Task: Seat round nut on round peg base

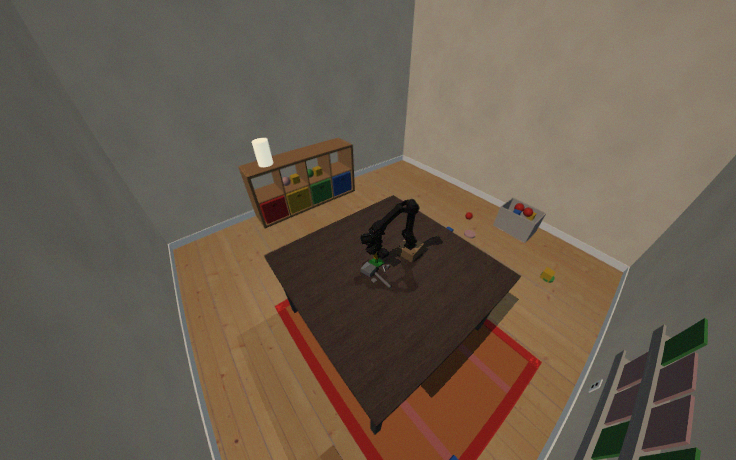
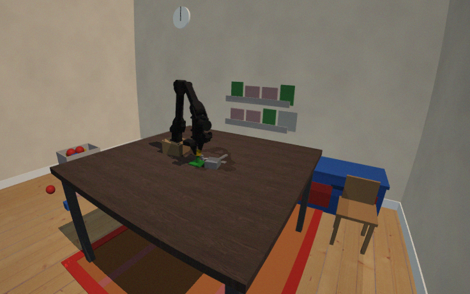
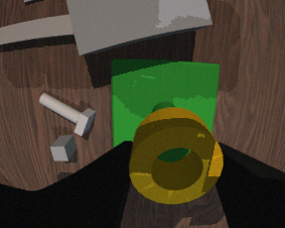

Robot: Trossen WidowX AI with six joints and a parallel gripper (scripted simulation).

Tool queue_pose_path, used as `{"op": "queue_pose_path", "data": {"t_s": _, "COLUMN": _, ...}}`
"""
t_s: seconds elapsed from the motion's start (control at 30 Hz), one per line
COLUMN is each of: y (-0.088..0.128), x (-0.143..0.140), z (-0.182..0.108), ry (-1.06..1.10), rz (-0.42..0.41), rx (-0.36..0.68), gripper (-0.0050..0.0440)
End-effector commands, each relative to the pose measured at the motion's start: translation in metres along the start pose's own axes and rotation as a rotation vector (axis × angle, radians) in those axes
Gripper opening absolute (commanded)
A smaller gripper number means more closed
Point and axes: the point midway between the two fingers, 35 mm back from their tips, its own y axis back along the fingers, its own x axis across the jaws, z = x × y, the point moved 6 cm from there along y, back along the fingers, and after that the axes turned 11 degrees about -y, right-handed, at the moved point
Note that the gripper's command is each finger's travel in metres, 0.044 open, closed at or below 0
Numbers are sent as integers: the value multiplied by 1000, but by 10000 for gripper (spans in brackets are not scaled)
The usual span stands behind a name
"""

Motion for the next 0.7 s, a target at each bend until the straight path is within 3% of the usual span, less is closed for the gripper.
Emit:
{"op": "queue_pose_path", "data": {"t_s": 0.0, "y": -2, "x": 0, "z": -1, "ry": -3, "rz": 2, "rx": 4, "gripper": 0}}
{"op": "queue_pose_path", "data": {"t_s": 0.67, "y": -11, "x": 0, "z": 0, "ry": -3, "rz": 2, "rx": 4, "gripper": 0}}
